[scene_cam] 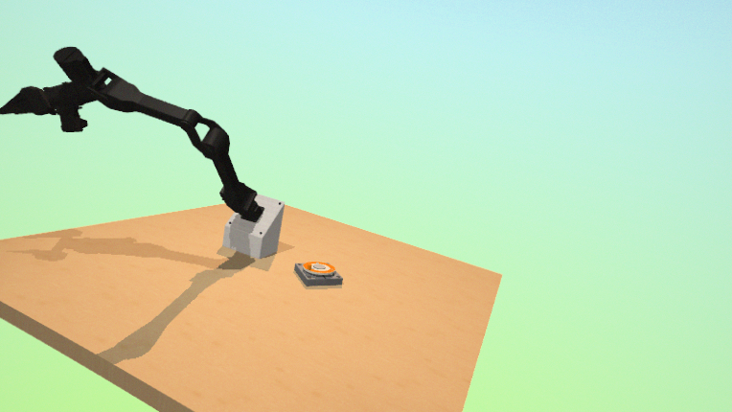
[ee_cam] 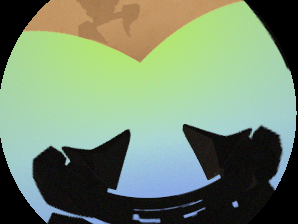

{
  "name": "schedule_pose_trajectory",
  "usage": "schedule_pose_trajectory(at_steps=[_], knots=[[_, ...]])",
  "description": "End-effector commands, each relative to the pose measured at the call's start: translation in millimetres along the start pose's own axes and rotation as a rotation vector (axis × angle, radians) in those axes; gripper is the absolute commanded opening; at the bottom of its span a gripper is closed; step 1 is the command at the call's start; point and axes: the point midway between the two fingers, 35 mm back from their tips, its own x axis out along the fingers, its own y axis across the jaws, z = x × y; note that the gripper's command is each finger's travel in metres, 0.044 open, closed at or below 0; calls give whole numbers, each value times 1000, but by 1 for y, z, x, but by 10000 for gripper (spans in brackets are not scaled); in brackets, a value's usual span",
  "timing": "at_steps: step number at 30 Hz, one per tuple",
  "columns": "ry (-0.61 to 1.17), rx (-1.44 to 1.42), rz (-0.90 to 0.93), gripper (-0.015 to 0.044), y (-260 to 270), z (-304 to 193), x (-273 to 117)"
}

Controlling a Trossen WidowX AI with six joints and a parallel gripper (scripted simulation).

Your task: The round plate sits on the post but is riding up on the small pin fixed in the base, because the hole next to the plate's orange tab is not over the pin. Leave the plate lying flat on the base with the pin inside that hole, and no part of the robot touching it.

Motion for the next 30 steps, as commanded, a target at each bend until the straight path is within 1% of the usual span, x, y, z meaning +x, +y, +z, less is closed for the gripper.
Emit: schedule_pose_trajectory(at_steps=[1, 3, 8, 10, 15, 16, 18, 24, 25, 27, 30], knots=[[-3, 4, -3, 374, -2, 2, 1], [-32, 37, -27, 321, -15, 16, 8], [-150, 266, -83, 190, -52, 67, 36], [-170, 300, -89, 137, -58, 75, 40], [-330, 533, -117, 6, -105, 136, 55], [-365, 577, -119, 0, -116, 149, 57], [-388, 608, -116, 0, -122, 158, 57], [-595, 857, -63, 0, -181, 231, 46], [-602, 863, -61, 0, -182, 234, 45], [-655, 910, -43, 0, -196, 251, 37], [-776, 1004, 10, 0, -224, 289, 13]])
